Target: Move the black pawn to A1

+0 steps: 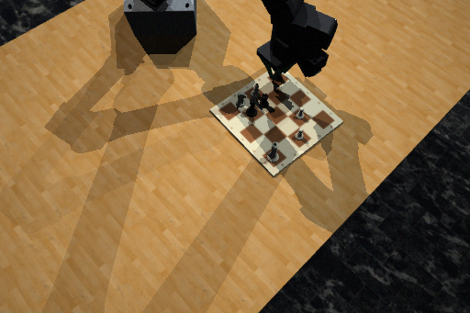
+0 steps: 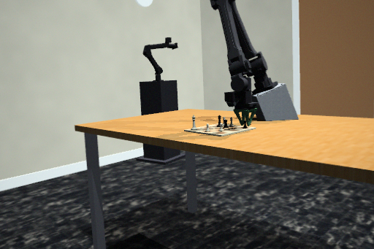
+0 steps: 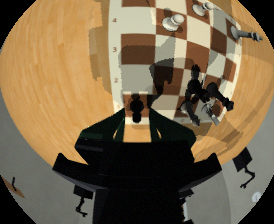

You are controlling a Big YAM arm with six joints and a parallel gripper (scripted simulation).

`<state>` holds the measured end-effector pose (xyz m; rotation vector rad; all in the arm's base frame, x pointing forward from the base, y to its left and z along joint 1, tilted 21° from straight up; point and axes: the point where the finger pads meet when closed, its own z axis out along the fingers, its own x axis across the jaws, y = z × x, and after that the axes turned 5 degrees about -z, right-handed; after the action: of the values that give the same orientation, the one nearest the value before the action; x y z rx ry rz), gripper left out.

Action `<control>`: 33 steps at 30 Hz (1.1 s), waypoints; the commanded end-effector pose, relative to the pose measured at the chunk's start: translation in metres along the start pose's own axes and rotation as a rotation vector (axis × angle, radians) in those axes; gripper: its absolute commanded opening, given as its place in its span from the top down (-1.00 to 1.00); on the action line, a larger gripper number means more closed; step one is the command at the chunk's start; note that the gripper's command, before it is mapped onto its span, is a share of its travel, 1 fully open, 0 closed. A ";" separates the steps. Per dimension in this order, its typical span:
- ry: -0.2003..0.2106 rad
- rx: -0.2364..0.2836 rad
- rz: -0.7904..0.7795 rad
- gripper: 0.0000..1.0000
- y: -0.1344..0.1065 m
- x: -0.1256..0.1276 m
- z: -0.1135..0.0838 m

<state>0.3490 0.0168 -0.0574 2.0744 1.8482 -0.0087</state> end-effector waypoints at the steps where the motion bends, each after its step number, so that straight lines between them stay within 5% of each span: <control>1: 0.010 -0.023 0.010 0.33 0.009 0.001 -0.011; 22: 0.023 -0.055 0.016 0.33 0.024 0.008 -0.102; 26: 0.023 -0.056 0.016 0.33 0.024 0.008 -0.108; 30: 0.003 -0.007 0.003 0.33 0.007 0.004 -0.094; 31: 0.006 -0.014 0.003 -1.00 0.008 0.005 -0.095; 33: 0.010 -0.024 0.003 -1.00 0.010 0.005 -0.097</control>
<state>0.3286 0.0402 0.0265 2.0778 1.8474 -0.0042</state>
